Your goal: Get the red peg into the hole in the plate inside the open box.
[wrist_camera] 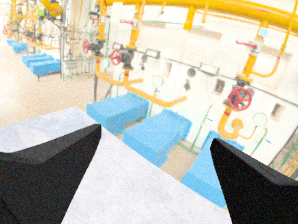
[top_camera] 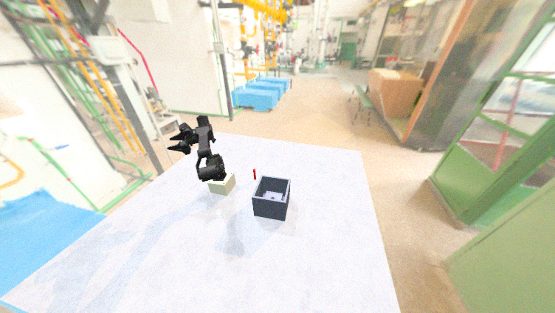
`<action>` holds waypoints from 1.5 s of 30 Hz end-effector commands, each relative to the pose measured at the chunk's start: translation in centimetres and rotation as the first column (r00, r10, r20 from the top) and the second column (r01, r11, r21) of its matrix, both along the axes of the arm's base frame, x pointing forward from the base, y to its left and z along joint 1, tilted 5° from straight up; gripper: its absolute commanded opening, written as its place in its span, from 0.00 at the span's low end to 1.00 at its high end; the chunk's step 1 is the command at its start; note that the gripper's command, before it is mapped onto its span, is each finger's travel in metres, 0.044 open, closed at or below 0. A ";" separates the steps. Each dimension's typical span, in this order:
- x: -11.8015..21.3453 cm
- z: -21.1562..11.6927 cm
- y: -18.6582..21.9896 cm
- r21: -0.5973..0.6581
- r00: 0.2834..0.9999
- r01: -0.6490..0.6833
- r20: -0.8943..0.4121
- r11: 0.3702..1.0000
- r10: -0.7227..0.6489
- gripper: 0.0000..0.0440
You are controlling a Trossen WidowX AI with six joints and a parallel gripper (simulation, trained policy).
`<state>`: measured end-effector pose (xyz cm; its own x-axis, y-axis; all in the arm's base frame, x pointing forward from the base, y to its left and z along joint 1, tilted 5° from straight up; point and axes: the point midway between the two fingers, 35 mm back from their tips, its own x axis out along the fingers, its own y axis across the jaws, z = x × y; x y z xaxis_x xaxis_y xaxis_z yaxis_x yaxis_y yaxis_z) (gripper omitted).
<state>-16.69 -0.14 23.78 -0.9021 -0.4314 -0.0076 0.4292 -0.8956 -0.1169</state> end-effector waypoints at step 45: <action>2.4 -5.5 11.5 -0.502 0.530 0.848 0.803 0.169 -0.274 1.00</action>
<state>-14.80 10.76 18.62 -0.8685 0.1414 -0.4751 -0.4820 -0.4645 0.7429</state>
